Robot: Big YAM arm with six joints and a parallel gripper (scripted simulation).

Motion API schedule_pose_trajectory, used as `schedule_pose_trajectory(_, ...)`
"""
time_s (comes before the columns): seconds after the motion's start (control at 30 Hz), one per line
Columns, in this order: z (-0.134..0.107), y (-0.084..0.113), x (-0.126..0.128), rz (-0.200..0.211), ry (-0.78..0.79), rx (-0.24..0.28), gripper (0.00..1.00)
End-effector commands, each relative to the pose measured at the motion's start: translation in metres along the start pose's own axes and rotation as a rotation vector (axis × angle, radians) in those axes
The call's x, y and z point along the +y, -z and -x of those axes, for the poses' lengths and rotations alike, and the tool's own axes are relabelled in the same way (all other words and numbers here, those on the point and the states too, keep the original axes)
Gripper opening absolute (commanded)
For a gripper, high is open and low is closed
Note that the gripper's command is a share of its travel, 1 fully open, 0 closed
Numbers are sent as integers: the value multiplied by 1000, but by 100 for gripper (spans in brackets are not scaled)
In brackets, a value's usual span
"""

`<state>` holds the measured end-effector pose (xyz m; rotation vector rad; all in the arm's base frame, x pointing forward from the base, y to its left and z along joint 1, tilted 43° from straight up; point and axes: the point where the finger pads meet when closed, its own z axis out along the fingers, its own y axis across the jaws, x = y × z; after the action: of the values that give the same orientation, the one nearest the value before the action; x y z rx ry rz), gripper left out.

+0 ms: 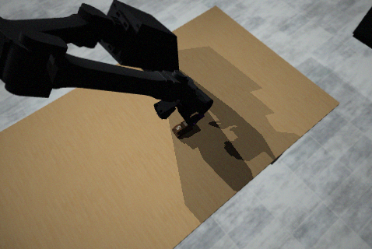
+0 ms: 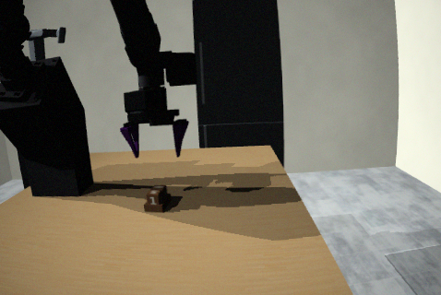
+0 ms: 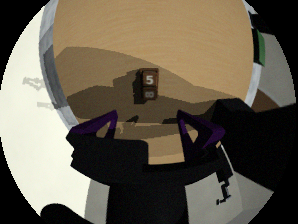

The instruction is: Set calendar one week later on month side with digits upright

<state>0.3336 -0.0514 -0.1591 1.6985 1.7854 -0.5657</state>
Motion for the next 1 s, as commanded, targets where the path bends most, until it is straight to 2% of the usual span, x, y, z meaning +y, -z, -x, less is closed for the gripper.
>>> schedule_pose_trajectory(0.0, -2, 3, -1, -2, 5, -3, 100)
schedule_pose_trajectory(0.2, -3, 5, 0, 2, 5, -2, 100)
schedule_pose_trajectory(0.27, -2, 12, 6, 21, 0, 1, 100)
schedule_pose_trajectory(0.47, -2, 28, 4, 19, 1, 3, 100)
schedule_pose_trajectory(0.53, -2, 28, 4, 19, 1, 3, 100)
schedule_pose_trajectory(0.97, -5, 89, 17, 37, -17, 12, 100)
